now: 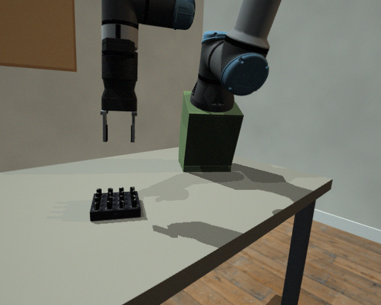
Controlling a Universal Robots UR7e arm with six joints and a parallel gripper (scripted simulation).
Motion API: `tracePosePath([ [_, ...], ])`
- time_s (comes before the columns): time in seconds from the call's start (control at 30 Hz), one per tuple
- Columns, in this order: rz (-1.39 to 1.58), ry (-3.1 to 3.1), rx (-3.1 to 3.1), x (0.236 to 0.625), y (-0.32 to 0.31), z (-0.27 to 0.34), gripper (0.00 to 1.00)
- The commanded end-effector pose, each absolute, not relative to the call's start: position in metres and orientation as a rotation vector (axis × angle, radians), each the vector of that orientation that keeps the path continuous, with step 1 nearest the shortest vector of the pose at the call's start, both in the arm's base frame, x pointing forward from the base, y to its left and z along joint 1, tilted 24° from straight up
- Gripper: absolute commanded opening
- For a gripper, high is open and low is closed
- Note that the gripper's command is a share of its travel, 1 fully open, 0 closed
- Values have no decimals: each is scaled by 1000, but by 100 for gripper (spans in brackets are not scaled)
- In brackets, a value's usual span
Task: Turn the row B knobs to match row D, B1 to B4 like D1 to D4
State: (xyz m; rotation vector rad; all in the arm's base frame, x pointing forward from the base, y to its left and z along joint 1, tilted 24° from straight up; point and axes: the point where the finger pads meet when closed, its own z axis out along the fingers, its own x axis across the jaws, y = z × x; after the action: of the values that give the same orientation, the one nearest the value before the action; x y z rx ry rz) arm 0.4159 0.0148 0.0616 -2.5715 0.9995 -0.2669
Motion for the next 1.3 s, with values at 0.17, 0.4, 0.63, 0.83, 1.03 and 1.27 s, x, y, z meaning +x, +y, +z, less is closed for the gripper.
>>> tracePosePath([
  [0.17,-253,996,-2571,410,10,76,100],
  [0.4,-251,995,-2571,409,10,77,100],
  [0.63,-247,995,-2570,409,11,76,100],
  [0.83,-248,995,-2570,409,11,76,100],
  [1.03,-248,995,-2570,409,11,76,100],
  [1.27,-248,995,-2570,409,11,76,100],
])
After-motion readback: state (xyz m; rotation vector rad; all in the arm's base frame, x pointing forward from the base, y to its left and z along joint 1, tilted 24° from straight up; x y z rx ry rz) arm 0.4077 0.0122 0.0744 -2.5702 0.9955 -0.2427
